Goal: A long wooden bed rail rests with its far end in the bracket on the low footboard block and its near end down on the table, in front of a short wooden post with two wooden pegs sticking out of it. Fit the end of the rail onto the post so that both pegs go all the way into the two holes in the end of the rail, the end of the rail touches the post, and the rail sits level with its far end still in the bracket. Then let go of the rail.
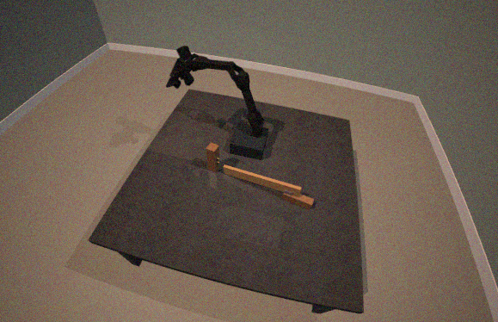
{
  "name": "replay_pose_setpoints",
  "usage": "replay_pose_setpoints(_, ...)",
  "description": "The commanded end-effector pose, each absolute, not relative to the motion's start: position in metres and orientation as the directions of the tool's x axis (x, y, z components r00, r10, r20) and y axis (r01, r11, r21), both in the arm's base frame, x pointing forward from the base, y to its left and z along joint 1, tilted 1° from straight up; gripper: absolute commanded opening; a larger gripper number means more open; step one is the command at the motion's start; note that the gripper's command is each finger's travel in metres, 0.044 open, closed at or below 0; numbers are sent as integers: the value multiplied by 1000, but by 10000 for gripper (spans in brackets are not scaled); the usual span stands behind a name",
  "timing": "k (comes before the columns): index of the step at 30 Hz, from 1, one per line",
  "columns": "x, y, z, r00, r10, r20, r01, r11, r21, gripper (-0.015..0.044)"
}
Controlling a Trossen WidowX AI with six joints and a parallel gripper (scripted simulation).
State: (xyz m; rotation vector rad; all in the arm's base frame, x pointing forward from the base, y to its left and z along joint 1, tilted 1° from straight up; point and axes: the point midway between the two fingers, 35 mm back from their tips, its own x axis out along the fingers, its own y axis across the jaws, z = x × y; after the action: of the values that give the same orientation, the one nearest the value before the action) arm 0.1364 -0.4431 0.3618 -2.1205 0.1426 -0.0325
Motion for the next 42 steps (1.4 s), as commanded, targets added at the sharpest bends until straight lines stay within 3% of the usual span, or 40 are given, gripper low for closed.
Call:
replay_pose_setpoints(1, 138, -443, 361, 993, -115, -35, -90, -517, -852, 426)
replay_pose_setpoints(5, 169, -437, 349, 992, -103, -68, -107, -437, -893, 440)
replay_pose_setpoints(13, 284, -383, 295, 969, -19, -246, -246, -123, -961, 440)
replay_pose_setpoints(23, 379, -255, 221, 844, 135, -518, -535, 154, -831, 440)
replay_pose_setpoints(35, 397, -114, 145, 580, 222, -784, -813, 207, -544, 440)
replay_pose_setpoints(42, 358, -49, 82, 274, 157, -949, -954, 166, -248, 440)
